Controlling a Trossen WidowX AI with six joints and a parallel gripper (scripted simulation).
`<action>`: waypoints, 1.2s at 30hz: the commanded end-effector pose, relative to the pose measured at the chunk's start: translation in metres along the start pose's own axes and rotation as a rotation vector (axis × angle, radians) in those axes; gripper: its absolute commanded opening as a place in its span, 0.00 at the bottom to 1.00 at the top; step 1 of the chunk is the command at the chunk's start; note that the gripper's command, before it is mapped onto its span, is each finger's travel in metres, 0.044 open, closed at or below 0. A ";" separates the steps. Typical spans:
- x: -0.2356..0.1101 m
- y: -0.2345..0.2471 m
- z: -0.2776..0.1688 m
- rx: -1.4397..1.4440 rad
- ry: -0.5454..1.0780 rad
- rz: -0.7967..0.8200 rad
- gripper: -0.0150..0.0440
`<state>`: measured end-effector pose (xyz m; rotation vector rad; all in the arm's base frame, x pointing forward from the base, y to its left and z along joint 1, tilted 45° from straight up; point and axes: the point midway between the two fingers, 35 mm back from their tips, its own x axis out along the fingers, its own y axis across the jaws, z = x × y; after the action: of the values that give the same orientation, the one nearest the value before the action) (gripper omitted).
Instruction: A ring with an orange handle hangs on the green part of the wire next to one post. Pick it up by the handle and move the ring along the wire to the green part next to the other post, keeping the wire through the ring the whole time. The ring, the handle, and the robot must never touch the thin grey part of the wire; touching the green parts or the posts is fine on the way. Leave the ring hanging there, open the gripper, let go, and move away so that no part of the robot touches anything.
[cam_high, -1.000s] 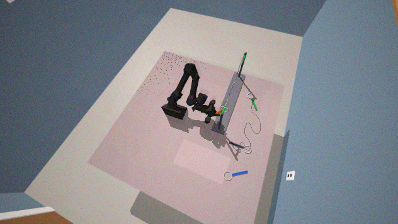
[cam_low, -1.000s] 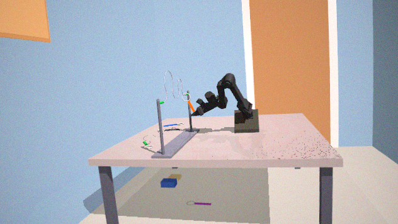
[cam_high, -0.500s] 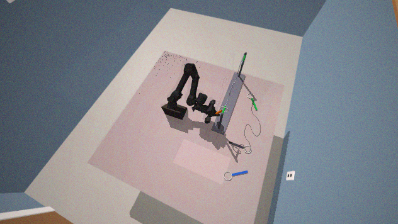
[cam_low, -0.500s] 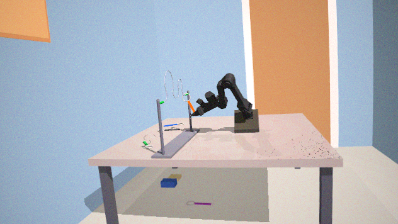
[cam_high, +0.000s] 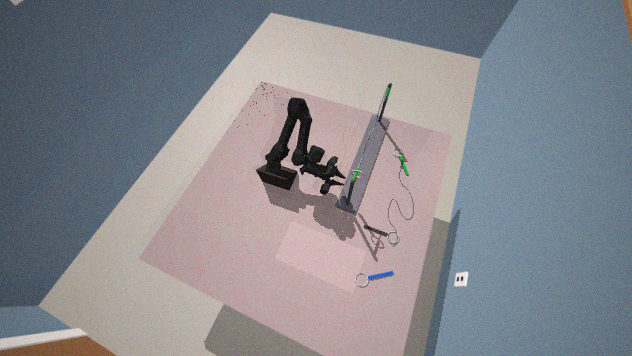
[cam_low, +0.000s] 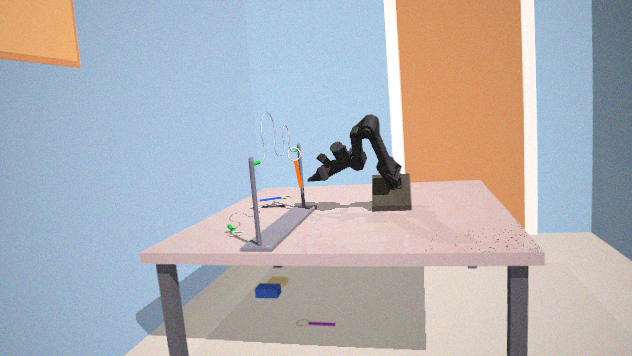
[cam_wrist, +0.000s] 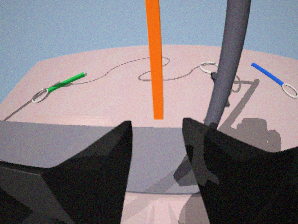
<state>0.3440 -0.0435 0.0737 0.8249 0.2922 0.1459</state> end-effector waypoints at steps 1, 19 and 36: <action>-0.019 0.000 -0.003 0.001 0.004 -0.002 0.53; -0.024 0.000 -0.003 0.002 0.004 -0.003 0.53; -0.070 0.000 -0.009 0.006 -0.003 -0.002 0.84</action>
<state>0.2956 -0.0539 0.0822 0.8269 0.2876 0.1406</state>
